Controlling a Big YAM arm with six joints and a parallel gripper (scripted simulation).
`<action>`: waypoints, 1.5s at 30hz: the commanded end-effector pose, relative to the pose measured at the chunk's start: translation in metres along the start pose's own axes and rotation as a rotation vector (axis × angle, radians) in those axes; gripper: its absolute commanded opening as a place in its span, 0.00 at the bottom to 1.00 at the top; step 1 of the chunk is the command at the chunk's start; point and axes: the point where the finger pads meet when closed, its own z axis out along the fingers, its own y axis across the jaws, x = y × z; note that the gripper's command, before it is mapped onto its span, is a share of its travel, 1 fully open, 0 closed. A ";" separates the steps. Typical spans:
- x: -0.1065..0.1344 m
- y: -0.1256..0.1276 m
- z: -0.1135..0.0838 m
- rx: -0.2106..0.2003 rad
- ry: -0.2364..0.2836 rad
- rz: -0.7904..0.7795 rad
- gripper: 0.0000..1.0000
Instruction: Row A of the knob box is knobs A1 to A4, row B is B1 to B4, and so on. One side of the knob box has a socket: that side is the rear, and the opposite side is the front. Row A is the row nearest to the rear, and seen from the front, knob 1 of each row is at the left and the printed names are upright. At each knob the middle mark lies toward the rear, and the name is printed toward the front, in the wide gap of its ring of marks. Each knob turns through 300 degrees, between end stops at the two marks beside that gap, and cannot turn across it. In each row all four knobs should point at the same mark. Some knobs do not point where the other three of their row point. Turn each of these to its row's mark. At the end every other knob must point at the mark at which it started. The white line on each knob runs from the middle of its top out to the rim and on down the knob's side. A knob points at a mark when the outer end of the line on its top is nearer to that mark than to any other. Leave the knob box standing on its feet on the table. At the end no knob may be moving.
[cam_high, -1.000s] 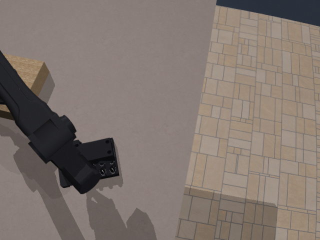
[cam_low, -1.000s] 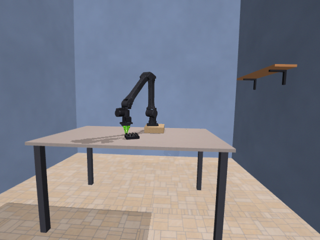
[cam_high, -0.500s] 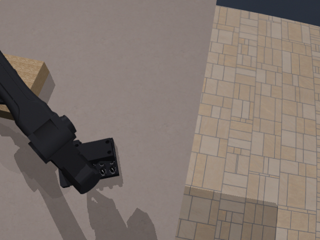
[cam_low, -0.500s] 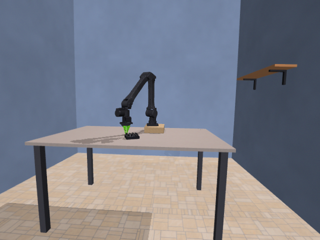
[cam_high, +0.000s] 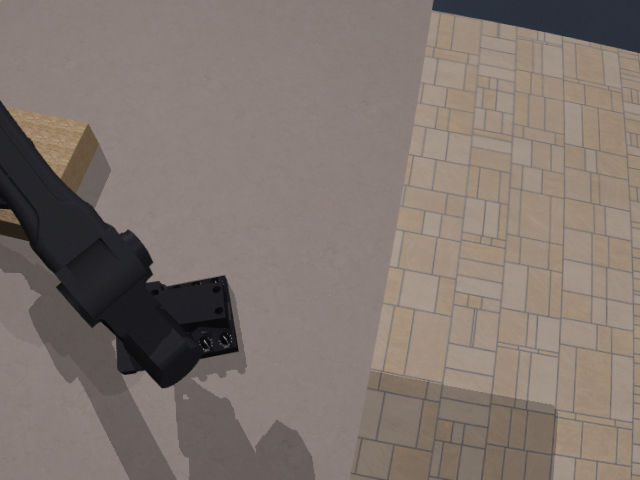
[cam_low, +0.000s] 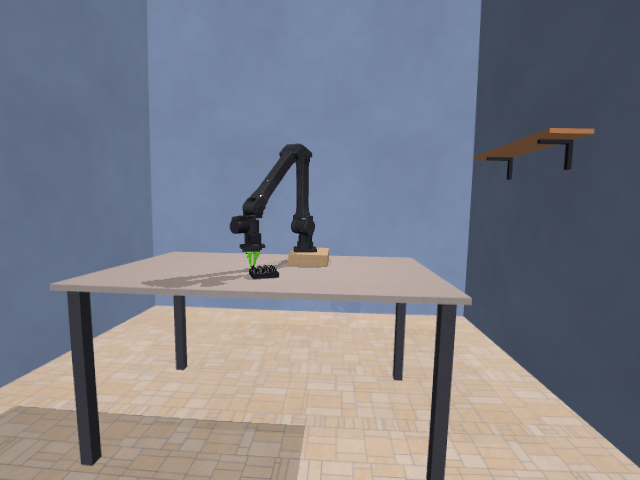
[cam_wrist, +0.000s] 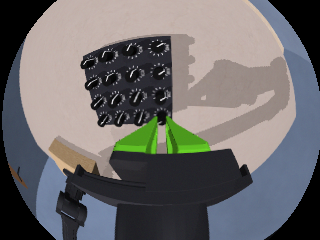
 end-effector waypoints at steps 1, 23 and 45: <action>-0.007 -0.009 -0.007 0.026 -0.023 0.062 0.08; -0.008 -0.011 -0.008 0.026 -0.028 0.456 0.08; -0.008 -0.011 -0.008 0.019 -0.035 0.969 0.08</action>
